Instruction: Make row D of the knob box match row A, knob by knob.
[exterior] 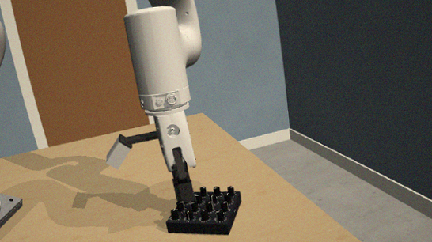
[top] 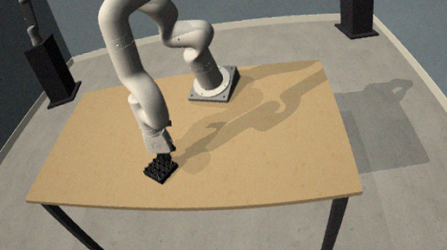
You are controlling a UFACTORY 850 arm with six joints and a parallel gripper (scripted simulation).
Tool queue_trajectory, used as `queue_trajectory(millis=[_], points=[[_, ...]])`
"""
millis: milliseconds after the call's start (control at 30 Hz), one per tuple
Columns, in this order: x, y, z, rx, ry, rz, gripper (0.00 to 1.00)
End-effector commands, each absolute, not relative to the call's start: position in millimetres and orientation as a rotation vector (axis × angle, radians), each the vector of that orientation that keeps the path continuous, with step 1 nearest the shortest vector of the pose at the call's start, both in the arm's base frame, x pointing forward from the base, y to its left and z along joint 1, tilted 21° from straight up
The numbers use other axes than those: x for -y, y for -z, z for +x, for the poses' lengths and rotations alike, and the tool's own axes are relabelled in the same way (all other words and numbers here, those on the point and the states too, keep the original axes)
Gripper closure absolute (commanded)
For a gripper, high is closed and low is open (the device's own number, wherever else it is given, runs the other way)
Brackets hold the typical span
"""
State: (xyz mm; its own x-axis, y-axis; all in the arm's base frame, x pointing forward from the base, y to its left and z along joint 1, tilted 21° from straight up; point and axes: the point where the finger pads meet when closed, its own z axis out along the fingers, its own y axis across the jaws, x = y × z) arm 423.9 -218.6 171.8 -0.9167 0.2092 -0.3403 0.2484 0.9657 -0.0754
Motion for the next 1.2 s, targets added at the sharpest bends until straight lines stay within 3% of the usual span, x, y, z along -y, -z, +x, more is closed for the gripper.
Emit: queue_trajectory(millis=[0, 1167], points=[[218.9, -172.4, 424.4, -2.795, 0.187, 0.191, 0.92], [218.9, -172.4, 424.4, -2.755, 0.334, -0.724, 0.92]])
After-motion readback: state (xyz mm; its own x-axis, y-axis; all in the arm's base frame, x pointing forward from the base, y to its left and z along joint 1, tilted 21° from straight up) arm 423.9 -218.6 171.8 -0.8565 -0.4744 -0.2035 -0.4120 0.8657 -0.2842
